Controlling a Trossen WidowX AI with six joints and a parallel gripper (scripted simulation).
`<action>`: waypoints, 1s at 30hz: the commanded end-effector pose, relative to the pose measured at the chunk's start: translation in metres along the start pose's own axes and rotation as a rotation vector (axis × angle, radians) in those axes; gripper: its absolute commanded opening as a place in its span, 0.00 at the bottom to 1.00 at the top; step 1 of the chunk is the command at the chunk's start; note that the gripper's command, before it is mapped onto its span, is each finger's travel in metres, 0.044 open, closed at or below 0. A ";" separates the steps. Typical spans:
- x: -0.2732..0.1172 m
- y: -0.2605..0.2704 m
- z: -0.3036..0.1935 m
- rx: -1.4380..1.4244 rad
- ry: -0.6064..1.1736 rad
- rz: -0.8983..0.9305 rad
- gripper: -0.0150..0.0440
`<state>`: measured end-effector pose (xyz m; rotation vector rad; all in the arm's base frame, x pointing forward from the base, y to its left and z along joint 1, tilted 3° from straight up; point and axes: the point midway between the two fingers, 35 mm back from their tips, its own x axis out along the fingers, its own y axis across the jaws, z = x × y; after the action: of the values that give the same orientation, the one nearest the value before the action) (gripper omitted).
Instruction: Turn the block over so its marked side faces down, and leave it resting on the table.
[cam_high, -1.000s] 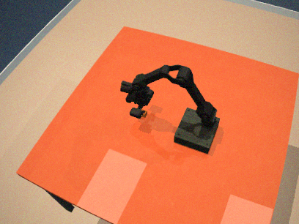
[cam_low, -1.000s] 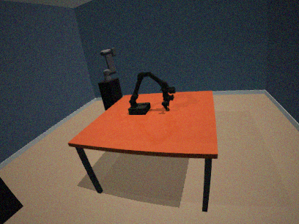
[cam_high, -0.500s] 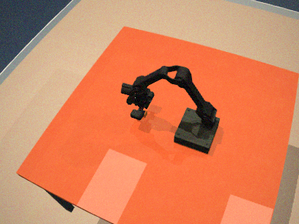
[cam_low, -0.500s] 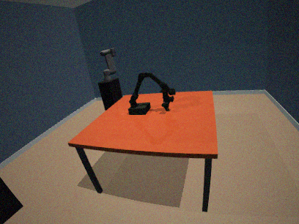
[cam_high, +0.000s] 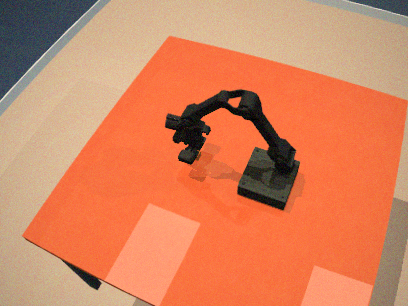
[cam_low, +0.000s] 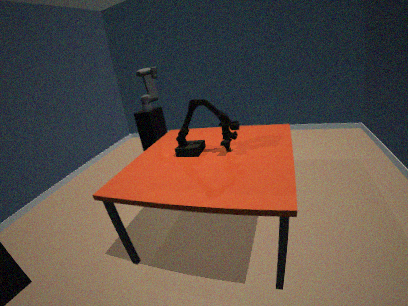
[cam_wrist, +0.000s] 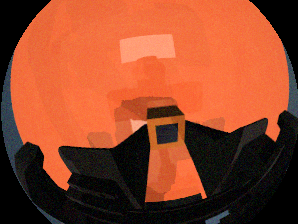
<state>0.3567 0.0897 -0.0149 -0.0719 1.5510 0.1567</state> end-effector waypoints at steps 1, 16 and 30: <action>0.001 0.001 0.000 0.002 0.001 0.004 0.30; -0.029 0.000 0.000 0.002 0.001 0.004 0.25; -0.020 0.001 0.003 -0.001 -0.190 -0.001 0.25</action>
<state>0.3593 0.0901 0.0050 -0.0634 1.4226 0.1662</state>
